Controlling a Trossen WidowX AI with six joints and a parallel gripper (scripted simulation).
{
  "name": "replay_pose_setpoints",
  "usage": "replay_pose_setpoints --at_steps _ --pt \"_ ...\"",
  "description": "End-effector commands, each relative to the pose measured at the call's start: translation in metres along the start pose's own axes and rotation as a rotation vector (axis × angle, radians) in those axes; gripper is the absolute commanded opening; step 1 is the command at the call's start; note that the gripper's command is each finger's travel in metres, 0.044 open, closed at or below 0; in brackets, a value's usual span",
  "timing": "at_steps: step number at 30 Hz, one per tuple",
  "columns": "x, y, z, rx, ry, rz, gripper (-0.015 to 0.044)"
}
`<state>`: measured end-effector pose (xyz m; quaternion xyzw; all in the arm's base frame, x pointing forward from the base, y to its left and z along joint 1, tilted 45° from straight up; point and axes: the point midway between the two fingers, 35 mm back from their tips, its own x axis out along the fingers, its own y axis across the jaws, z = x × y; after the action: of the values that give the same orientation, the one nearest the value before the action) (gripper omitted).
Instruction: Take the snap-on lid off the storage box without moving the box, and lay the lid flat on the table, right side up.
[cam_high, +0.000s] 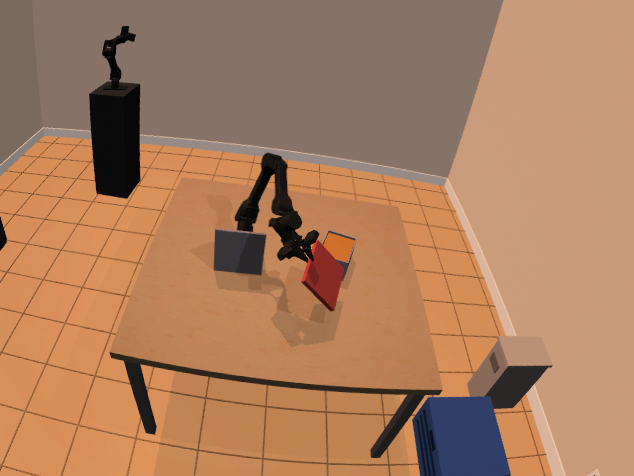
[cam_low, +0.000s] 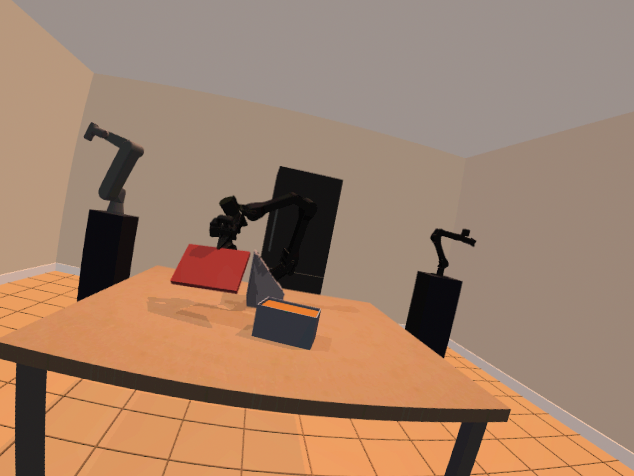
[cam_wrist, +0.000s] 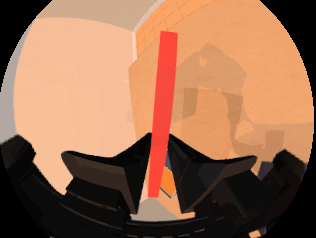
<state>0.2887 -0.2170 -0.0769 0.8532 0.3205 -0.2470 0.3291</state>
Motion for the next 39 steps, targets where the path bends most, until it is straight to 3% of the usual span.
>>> replay_pose_setpoints --at_steps 1,28,39 --pt "-0.002 0.003 0.008 -0.010 0.002 0.010 0.0000" --pt "-0.007 0.000 0.062 -0.012 -0.001 0.011 0.0000" --pt "-0.002 -0.007 0.059 -0.012 -0.001 0.011 0.0000"
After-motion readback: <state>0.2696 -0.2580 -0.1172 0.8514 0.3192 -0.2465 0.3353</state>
